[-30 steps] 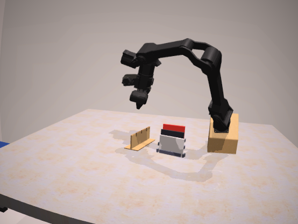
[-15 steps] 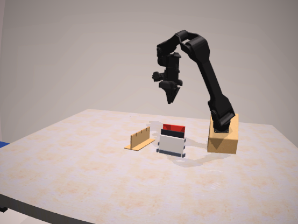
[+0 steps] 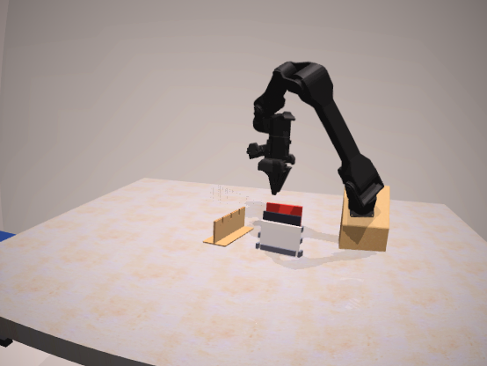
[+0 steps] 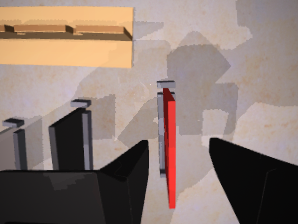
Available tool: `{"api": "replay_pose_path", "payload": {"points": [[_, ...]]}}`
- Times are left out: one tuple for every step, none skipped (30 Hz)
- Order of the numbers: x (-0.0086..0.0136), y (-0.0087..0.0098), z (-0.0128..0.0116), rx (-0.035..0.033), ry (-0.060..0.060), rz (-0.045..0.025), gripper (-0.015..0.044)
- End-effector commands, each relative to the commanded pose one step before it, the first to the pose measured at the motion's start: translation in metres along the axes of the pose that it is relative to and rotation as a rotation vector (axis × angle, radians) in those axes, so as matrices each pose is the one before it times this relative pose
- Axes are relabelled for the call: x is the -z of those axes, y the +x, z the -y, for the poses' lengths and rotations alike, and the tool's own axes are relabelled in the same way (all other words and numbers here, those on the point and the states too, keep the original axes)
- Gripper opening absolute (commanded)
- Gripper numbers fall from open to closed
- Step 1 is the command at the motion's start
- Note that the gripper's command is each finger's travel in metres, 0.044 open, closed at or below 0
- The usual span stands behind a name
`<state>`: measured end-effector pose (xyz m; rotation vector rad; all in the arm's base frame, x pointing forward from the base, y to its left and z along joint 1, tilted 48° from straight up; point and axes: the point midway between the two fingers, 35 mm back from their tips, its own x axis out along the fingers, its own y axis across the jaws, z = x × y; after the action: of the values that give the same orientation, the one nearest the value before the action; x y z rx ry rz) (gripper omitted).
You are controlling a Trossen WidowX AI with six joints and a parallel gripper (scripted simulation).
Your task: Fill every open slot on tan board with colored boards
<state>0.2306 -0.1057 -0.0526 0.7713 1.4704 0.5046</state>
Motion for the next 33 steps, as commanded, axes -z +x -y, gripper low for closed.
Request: {"api": "replay_pose_path", "payload": {"points": [[0.00057, 0.01165, -0.00089, -0.00615, 0.0035, -0.00393, 0.0188], [0.00000, 0.00000, 0.00000, 0.00000, 0.0000, 0.00000, 0.0188], [0.00000, 0.00026, 0.00000, -0.00001, 0.0000, 0.00000, 0.0188], [-0.00001, 0.00077, 0.00000, -0.00002, 0.0000, 0.00001, 0.0188], [-0.00001, 0.00128, -0.00001, -0.00004, 0.0000, 0.00001, 0.0188], [0.00000, 0.00155, -0.00002, -0.00005, 0.0000, 0.00001, 0.0188], [0.00001, 0.00155, -0.00002, -0.00006, 0.0000, 0.00001, 0.0188], [0.00001, 0.00154, -0.00003, -0.00007, 0.0000, 0.00000, 0.0188], [0.00000, 0.00154, -0.00002, -0.00006, 0.0000, 0.00001, 0.0188], [-0.00001, 0.00154, -0.00001, -0.00005, 0.0000, 0.00001, 0.0188], [0.00000, 0.00154, -0.00002, -0.00005, 0.0000, 0.00001, 0.0188], [0.00001, 0.00153, -0.00002, -0.00006, 0.0000, 0.00001, 0.0188], [-0.00002, 0.00166, -0.00001, -0.00004, 0.0000, 0.00001, 0.0188], [-0.00001, 0.00168, -0.00002, -0.00006, 0.0000, 0.00001, 0.0188], [0.00000, 0.00167, -0.00002, -0.00007, 0.0000, 0.00001, 0.0188], [0.00001, 0.00167, -0.00003, -0.00008, 0.0000, 0.00000, 0.0188], [0.00002, 0.00167, -0.00003, -0.00008, 0.0000, 0.00000, 0.0188], [-0.00001, 0.00166, -0.00001, -0.00005, 0.0000, 0.00001, 0.0188], [0.00000, 0.00166, -0.00002, -0.00006, 0.0000, 0.00001, 0.0188], [0.00001, 0.00165, -0.00002, -0.00007, 0.0000, 0.00000, 0.0188], [0.00002, 0.00165, -0.00003, -0.00008, 0.0000, 0.00000, 0.0188], [0.00002, 0.00165, -0.00003, -0.00008, 0.0000, 0.00000, 0.0188], [-0.00001, 0.00164, -0.00002, -0.00005, 0.0000, 0.00001, 0.0188], [0.00000, 0.00164, -0.00002, -0.00006, 0.0000, 0.00001, 0.0188], [0.00001, 0.00164, -0.00003, -0.00007, 0.0000, 0.00000, 0.0188], [0.00002, 0.00163, -0.00003, -0.00008, 0.0000, 0.00000, 0.0188], [-0.00001, 0.00163, -0.00002, -0.00006, 0.0000, 0.00001, 0.0188], [0.00000, 0.00162, -0.00002, -0.00006, 0.0000, 0.00000, 0.0188], [0.00001, 0.00162, -0.00003, -0.00008, 0.0000, 0.00000, 0.0188], [0.00002, 0.00161, -0.00003, -0.00008, 0.0000, 0.00000, 0.0188], [-0.00001, 0.00161, -0.00002, -0.00006, 0.0000, 0.00001, 0.0188], [0.00000, 0.00160, -0.00002, -0.00006, 0.0000, 0.00000, 0.0188], [0.00001, 0.00160, -0.00003, -0.00008, 0.0000, 0.00000, 0.0188]]}}
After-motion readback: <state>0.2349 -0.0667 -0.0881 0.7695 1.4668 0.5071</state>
